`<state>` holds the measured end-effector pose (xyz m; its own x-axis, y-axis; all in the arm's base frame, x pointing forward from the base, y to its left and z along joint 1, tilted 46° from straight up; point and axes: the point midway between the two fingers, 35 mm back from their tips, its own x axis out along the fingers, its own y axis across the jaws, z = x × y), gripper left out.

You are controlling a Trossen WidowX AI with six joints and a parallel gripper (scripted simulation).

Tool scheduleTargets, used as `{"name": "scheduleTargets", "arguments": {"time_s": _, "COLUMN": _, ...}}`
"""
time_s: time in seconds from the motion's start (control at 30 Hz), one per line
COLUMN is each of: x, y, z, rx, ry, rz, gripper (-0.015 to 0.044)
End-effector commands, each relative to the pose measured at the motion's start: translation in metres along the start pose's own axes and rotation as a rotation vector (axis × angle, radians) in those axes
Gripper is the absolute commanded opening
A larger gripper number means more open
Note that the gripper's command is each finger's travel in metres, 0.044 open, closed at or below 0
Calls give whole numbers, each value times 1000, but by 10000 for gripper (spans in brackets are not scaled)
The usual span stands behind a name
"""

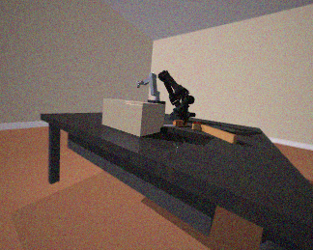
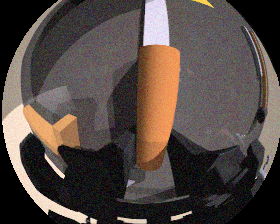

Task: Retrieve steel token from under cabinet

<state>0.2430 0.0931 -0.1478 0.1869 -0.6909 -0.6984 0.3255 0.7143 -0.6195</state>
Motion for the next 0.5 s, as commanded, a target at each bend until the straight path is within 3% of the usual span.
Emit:
{"name": "scheduleTargets", "arguments": {"time_s": 0.0, "x": -1, "y": 0, "z": 1, "rx": 39, "ry": -1, "rz": 0, "gripper": 0}}
{"name": "scheduleTargets", "arguments": {"time_s": 0.47, "x": -2, "y": -2, "z": 2, "rx": 112, "ry": -1, "rz": -1, "gripper": 0}}
